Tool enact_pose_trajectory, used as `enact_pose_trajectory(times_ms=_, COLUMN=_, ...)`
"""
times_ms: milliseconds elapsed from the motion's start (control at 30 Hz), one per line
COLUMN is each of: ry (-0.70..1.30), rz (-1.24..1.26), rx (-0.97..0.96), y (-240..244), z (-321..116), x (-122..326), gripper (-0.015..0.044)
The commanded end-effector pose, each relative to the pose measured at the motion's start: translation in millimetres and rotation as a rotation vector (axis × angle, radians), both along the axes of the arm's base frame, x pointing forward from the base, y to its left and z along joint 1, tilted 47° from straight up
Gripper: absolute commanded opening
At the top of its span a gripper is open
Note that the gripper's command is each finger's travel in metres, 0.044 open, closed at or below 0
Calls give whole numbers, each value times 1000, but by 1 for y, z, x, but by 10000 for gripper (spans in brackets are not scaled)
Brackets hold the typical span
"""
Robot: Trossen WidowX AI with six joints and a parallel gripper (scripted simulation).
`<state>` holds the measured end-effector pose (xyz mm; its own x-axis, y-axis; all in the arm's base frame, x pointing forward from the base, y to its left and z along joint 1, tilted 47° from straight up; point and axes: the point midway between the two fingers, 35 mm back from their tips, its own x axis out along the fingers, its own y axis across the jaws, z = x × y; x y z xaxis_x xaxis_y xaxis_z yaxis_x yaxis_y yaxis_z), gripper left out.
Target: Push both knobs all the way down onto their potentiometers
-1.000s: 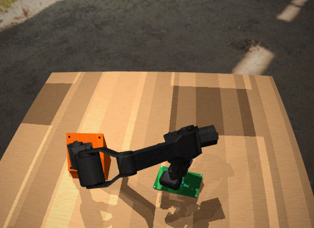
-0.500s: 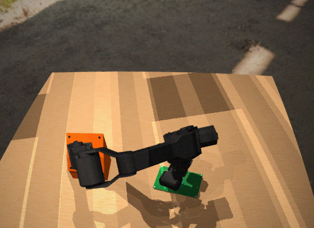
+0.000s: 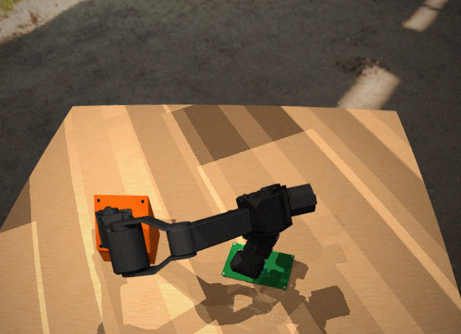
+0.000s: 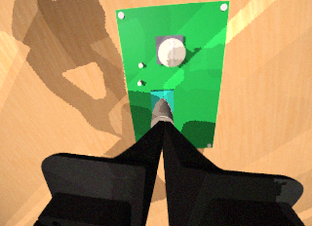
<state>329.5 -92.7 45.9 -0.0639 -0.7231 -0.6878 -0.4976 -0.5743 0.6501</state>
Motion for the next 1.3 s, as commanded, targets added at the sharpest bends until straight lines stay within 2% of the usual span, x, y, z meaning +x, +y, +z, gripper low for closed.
enact_pose_trajectory(times_ms=0, ry=0, rz=-21, rx=-6, y=-10, z=-6, x=0, gripper=0)
enact_pose_trajectory(times_ms=1267, ry=0, rz=-21, rx=-6, y=-15, z=-10, x=-1, gripper=0)
